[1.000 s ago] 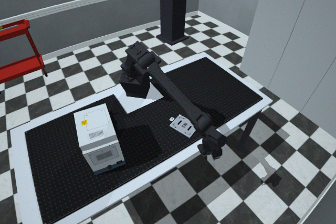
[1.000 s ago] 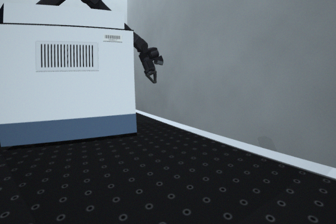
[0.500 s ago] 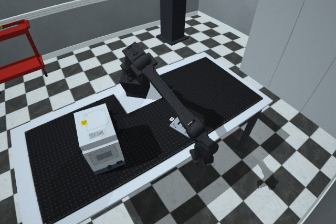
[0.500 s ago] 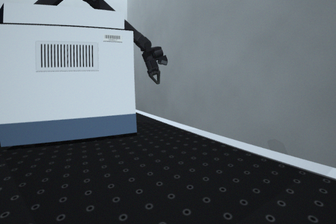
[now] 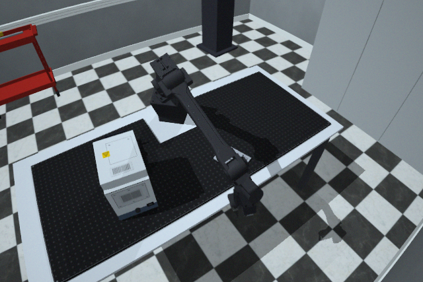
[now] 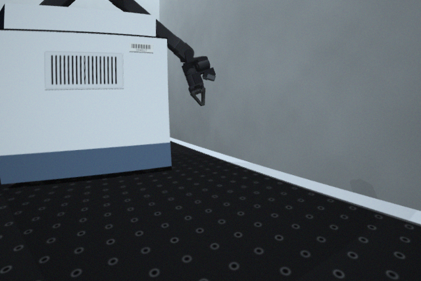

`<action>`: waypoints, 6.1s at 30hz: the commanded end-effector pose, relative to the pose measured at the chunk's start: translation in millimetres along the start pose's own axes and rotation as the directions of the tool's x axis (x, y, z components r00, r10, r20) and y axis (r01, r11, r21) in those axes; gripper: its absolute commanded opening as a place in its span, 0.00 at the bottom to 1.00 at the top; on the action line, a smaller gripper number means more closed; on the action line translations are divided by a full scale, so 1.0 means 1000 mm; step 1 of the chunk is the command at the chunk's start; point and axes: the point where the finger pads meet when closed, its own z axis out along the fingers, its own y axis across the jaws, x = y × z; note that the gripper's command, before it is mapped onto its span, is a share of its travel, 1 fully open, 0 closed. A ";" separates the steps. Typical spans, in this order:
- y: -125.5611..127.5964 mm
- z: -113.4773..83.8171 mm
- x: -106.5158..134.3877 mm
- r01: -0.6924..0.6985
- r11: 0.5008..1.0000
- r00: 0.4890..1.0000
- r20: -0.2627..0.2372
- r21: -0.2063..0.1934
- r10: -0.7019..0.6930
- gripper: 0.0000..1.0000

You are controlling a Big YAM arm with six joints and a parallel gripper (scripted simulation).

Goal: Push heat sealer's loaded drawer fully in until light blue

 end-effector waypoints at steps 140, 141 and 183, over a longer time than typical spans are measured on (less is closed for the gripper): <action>-0.497 -0.080 0.008 -0.290 0.934 0.949 -0.061 0.209 0.308 0.45; -0.500 -0.080 0.010 -0.289 0.934 0.949 -0.064 0.208 0.308 0.45; -0.600 -0.092 0.070 -0.332 0.905 0.921 -0.116 0.266 0.372 0.45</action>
